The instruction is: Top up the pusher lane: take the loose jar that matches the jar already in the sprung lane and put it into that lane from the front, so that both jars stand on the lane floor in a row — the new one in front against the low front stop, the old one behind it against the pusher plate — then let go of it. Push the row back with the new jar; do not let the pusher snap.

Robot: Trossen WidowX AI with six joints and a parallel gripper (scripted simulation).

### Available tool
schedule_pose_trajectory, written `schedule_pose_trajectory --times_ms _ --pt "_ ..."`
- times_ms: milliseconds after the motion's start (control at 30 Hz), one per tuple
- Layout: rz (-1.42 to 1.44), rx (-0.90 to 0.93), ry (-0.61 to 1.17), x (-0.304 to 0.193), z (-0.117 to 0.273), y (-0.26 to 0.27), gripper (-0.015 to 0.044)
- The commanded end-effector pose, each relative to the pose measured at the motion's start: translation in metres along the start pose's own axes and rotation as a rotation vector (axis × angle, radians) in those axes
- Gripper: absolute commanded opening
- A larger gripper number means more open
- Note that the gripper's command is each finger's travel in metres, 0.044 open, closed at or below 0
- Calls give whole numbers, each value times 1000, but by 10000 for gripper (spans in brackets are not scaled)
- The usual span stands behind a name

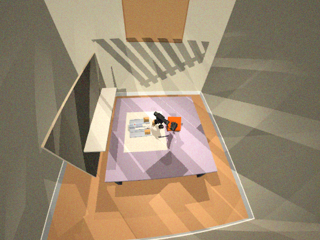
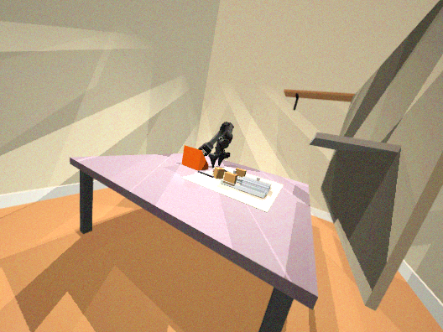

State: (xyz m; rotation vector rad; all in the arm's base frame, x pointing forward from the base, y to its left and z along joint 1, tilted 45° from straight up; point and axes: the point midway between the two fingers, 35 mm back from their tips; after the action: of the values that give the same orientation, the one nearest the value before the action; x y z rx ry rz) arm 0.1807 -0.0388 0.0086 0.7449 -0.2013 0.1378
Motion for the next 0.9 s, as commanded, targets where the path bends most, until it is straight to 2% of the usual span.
schedule_pose_trajectory --times_ms 0,500,867 --pt "-3 4 0 0 -7 1 440" --pt "-3 6 -1 -1 -29 2 440" --pt "-3 6 -1 -1 -29 2 151"
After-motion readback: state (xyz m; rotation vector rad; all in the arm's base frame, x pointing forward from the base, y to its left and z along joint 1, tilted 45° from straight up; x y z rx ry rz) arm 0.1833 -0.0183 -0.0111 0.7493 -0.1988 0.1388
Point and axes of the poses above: the point midway between the two fingers, 35 mm back from their tips, its own z axis back along the fingers, its own y axis across the jaws, x = y × z, and after that the axes turned 14 degrees about z, right-handed
